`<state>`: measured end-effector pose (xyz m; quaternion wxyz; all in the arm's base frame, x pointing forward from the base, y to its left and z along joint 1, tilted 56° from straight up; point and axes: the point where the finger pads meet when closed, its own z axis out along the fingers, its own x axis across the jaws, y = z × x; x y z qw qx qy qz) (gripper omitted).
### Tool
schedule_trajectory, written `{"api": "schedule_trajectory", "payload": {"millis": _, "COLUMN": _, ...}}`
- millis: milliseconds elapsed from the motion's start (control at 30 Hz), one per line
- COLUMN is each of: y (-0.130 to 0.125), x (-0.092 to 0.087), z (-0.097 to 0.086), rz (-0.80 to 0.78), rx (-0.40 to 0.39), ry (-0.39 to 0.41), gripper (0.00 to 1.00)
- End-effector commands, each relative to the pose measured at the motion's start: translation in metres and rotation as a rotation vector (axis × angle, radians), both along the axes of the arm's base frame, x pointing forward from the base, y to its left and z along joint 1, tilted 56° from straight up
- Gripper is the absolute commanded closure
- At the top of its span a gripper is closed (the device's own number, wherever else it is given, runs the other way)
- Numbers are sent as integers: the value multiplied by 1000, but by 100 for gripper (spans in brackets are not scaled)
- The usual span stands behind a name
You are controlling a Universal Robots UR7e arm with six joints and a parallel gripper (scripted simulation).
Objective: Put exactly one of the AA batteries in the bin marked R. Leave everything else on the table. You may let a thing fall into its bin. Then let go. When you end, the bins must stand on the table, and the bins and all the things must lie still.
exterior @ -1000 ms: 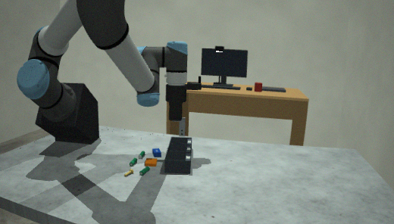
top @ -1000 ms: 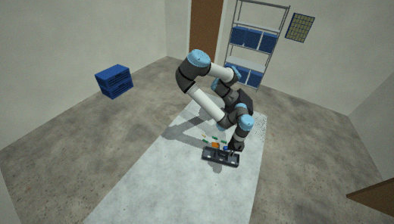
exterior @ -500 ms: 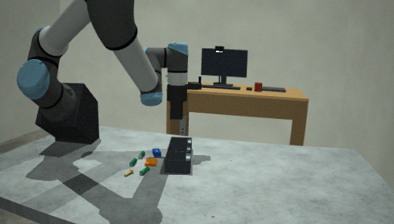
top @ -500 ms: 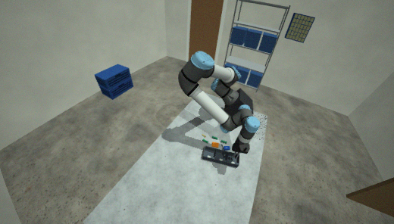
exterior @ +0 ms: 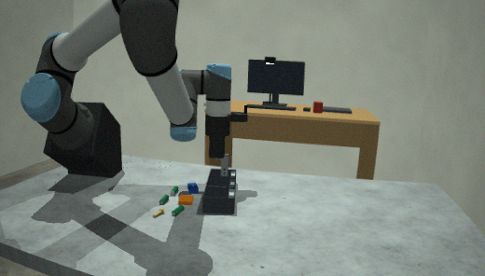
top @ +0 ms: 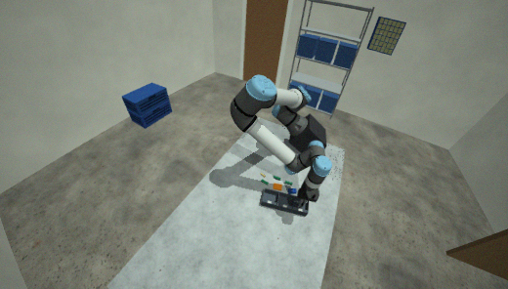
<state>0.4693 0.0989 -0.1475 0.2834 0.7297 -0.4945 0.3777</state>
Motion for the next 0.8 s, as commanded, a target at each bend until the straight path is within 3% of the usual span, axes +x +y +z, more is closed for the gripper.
{"api": "schedule_trajectory", "payload": {"millis": 0, "y": -10, "x": 4, "z": -7, "rz": 4, "rx": 2, "ry": -2, "gripper": 69}}
{"api": "schedule_trajectory", "payload": {"millis": 767, "y": -17, "x": 7, "z": -12, "rz": 4, "rx": 2, "ry": -2, "gripper": 69}}
